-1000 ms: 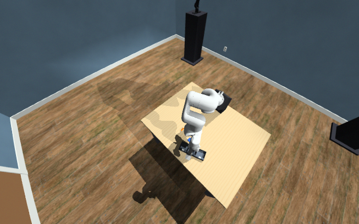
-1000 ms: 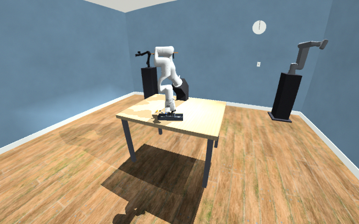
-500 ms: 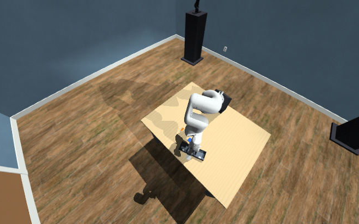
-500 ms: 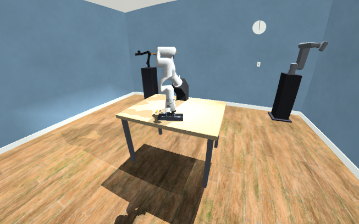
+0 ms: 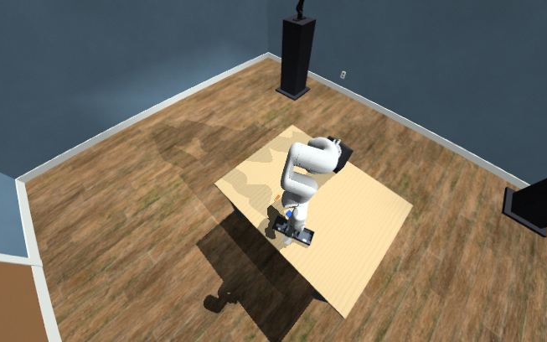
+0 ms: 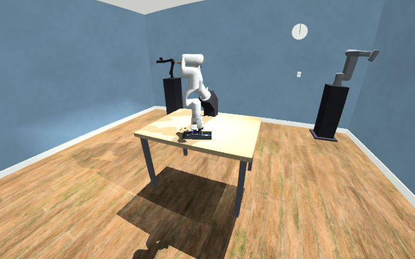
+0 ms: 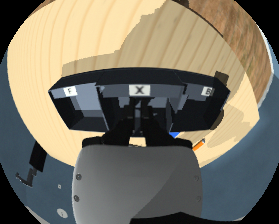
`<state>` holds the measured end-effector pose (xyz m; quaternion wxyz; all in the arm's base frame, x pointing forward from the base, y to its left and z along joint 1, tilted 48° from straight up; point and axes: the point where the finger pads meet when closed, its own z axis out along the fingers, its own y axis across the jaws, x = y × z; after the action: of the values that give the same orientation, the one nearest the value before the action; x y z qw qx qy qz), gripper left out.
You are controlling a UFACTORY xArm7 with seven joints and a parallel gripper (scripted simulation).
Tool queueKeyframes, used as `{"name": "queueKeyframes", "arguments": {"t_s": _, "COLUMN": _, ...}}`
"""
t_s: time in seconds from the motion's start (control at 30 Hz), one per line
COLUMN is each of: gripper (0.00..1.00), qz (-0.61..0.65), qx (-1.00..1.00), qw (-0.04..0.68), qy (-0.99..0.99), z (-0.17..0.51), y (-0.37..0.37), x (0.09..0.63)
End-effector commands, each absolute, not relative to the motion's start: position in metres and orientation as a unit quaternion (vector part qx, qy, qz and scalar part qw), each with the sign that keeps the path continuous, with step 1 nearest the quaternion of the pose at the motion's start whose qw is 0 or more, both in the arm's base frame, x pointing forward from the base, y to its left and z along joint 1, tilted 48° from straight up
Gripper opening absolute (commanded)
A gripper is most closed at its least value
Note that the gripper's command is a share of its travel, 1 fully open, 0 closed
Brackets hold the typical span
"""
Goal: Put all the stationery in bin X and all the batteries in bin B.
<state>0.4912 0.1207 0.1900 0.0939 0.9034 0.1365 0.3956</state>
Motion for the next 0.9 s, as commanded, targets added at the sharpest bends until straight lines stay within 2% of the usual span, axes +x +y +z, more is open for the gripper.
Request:
{"name": "queueKeyframes", "arguments": {"t_s": 0.0, "gripper": 0.07, "qz": 0.396, "qx": 0.903, "qw": 0.094, "qy": 0.137, "z": 0.1906, "y": 0.1211, "x": 0.4913}}
{"name": "queueKeyframes", "arguments": {"t_s": 0.87, "gripper": 0.07, "qz": 0.396, "qx": 0.903, "qw": 0.094, "qy": 0.137, "z": 0.1977, "y": 0.1218, "x": 0.4835}}
